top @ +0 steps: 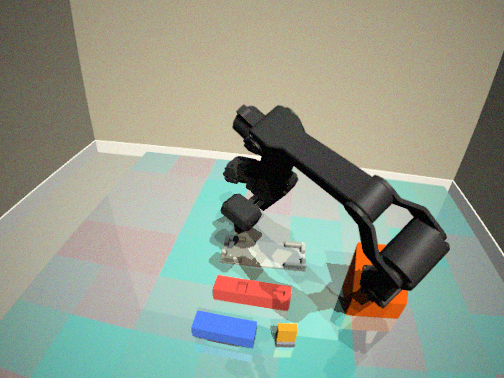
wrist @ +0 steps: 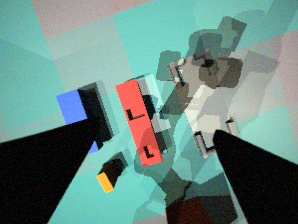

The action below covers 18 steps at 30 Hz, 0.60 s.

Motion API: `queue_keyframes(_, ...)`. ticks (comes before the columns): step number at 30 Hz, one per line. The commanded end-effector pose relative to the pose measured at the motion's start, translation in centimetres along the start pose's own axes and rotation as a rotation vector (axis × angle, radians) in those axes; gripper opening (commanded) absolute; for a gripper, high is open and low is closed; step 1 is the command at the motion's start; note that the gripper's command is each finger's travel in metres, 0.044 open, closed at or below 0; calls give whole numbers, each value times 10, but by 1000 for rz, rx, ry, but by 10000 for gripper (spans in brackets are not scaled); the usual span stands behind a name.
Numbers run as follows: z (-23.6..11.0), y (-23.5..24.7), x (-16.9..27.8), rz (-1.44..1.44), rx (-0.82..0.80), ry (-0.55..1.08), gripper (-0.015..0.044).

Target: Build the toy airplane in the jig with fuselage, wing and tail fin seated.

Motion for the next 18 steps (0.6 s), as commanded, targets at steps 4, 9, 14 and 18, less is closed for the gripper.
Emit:
queue_keyframes(4,82,33,37,-422,-153,270,440)
queue_keyframes(9,85,33,37,-422,-153,270,440)
queue_keyframes(14,131,38,52,-423,-155,269,440)
queue_keyframes(18,134,38,53,-423,-156,269,440)
Point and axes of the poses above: the point midway between the two fingers, 35 mm back from their tips, its own z axis out along the fingers, its own y axis across the jaws, x = y × z, the point moved 1 cm from there along -z, back along the fingers, and after that the axes turned 15 degrees about -z, right-handed, at the moved point
